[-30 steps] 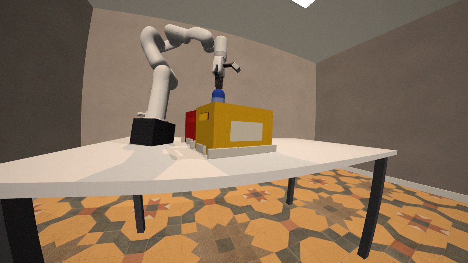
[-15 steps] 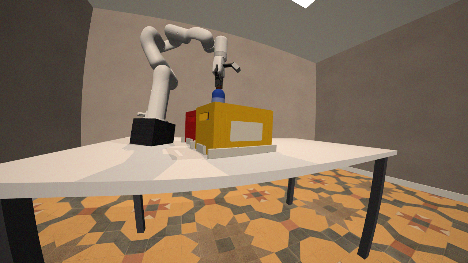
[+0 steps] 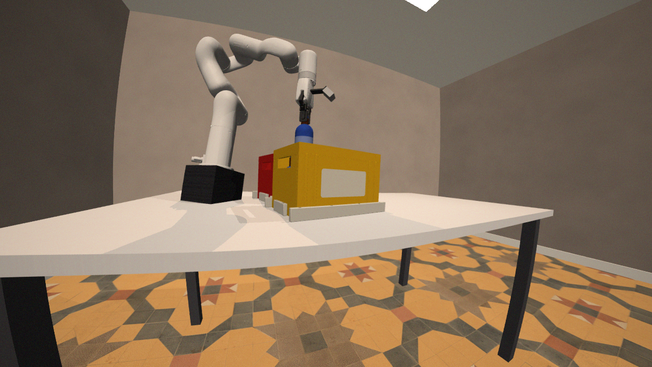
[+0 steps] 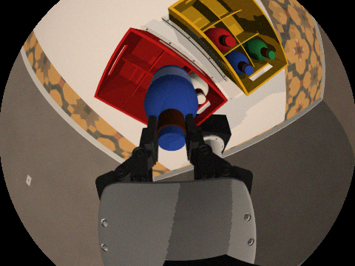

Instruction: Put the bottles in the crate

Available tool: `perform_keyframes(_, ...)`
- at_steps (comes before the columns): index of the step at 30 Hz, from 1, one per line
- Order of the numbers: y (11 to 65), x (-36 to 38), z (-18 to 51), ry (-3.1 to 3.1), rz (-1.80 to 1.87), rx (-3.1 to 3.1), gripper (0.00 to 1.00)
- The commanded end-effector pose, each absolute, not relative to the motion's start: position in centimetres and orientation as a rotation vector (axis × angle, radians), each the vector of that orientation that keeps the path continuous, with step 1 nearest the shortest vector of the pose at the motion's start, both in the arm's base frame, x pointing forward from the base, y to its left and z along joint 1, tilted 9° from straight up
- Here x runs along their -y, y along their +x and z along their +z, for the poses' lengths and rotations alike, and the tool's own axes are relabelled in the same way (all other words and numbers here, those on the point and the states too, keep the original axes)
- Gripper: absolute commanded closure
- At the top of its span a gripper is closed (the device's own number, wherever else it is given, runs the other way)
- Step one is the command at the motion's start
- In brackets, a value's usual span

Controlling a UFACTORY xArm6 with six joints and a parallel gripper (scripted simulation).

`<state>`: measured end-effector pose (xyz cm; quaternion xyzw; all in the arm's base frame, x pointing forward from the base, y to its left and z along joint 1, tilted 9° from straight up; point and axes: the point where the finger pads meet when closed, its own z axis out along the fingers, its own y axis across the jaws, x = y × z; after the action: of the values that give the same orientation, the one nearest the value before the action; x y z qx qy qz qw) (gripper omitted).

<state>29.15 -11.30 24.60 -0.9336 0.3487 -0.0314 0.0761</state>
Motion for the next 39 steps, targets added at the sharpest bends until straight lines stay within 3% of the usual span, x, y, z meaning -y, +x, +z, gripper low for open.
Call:
perform_keyframes(1,29.2,11.4,24.8,-2.799,-0.101,-1.045,1.0)
perform_keyframes(39,29.6,11.0,21.5,-2.799,-0.101,-1.045,1.0)
